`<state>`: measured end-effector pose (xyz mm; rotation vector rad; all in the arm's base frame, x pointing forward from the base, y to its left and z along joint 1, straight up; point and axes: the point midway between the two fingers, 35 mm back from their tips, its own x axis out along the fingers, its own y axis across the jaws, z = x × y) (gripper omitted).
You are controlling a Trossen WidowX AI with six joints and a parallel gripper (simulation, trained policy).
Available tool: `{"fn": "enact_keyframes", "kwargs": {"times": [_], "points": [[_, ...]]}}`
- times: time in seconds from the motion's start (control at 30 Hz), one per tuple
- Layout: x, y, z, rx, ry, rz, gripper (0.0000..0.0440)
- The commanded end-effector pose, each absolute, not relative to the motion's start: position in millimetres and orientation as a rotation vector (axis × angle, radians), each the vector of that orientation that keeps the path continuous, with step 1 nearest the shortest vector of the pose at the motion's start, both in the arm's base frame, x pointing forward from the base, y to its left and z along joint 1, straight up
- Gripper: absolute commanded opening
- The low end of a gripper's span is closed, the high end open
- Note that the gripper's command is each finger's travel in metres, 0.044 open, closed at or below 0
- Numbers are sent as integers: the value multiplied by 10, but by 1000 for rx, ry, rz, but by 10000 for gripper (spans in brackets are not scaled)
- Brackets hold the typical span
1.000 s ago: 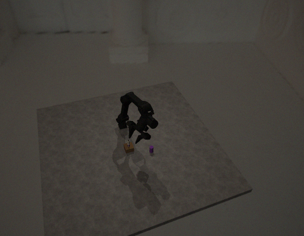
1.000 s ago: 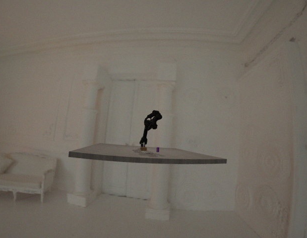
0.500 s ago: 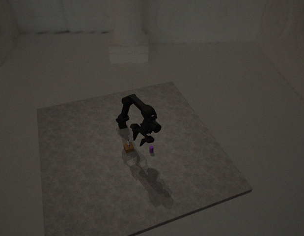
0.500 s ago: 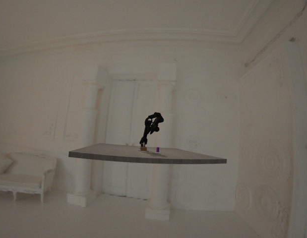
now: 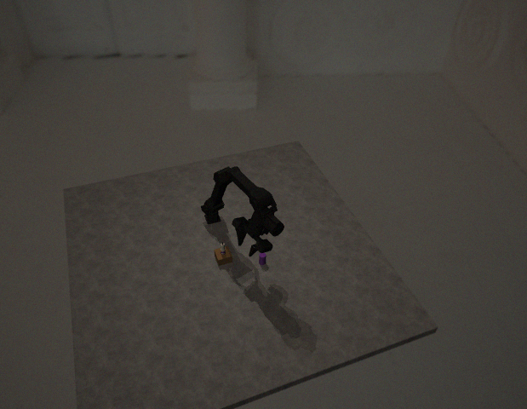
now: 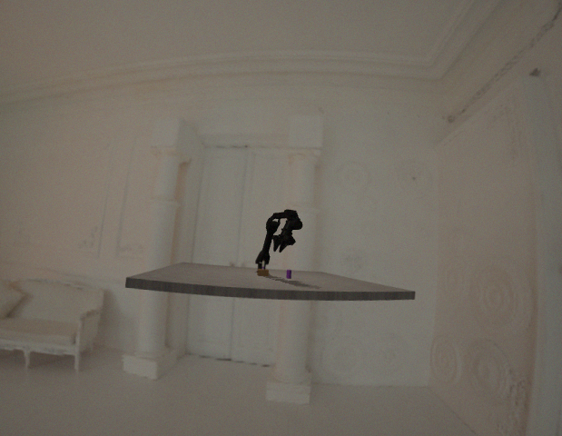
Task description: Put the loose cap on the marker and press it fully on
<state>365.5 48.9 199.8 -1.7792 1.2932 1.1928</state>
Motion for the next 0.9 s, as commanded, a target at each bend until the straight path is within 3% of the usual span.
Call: {"fn": "enact_keyframes", "kwargs": {"times": [0.0, 0.87], "points": [[3635, 570, 1876, -1733, 1302, 1232, 314], [3485, 1146, 1350, -1500, 1232, 1466, 309]]}}
